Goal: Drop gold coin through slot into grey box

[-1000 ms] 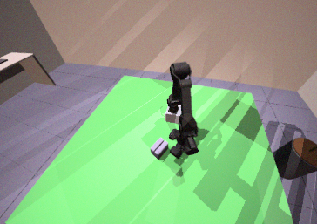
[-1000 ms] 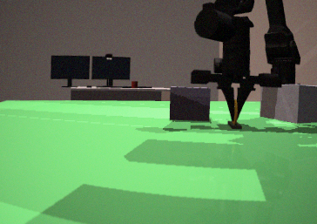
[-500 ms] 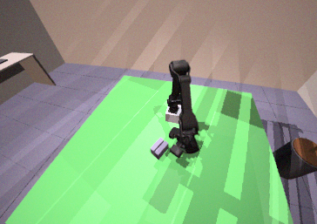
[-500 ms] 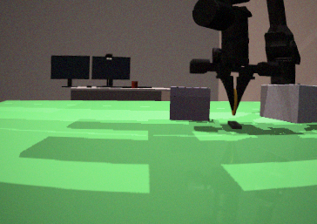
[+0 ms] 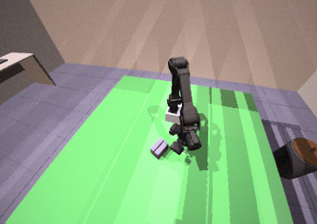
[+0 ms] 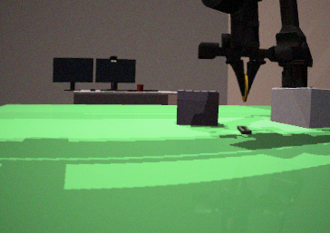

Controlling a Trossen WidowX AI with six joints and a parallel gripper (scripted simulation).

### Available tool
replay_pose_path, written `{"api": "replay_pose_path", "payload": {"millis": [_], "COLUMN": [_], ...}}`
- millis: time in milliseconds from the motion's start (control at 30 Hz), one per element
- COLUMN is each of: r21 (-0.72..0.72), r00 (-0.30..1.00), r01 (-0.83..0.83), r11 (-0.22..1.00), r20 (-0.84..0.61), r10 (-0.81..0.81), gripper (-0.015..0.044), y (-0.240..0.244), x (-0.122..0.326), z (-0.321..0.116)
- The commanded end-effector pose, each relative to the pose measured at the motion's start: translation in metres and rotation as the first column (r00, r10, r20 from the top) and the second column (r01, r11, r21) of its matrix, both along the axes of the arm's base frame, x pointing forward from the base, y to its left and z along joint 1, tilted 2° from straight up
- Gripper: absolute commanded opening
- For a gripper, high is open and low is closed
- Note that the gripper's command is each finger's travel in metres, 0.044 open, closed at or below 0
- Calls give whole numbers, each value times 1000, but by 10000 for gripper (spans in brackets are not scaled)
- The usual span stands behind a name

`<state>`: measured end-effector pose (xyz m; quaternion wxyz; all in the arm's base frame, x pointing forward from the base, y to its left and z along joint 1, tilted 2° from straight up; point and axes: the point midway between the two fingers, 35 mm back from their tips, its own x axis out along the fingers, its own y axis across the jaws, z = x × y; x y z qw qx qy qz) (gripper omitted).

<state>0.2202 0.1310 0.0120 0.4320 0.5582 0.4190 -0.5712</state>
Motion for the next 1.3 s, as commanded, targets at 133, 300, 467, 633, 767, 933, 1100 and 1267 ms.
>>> {"api": "replay_pose_path", "payload": {"millis": [133, 300, 467, 633, 767, 933, 1100, 1267], "r21": [2, 1, 1, 0, 0, 0, 2, 4], "r00": [1000, 1000, 999, 978, 941, 870, 772, 653], "r01": [11, 15, -36, -206, -338, -494, -635, -758], "r11": [1000, 1000, 999, 979, 941, 870, 772, 653], "r20": [12, 11, 10, 6, 2, -2, -6, -10], "r10": [-12, -15, 36, 206, 338, 494, 635, 758], "gripper": [0, 0, 0, 0, 0, 0, 0, 0], "y": [1, 0, 0, -1, -1, -1, -1, -1], "x": [0, -2, -2, -1, -1, 0, 1, 1], "z": [24, 35, 35, 35, 36, 36, 36, 36]}}
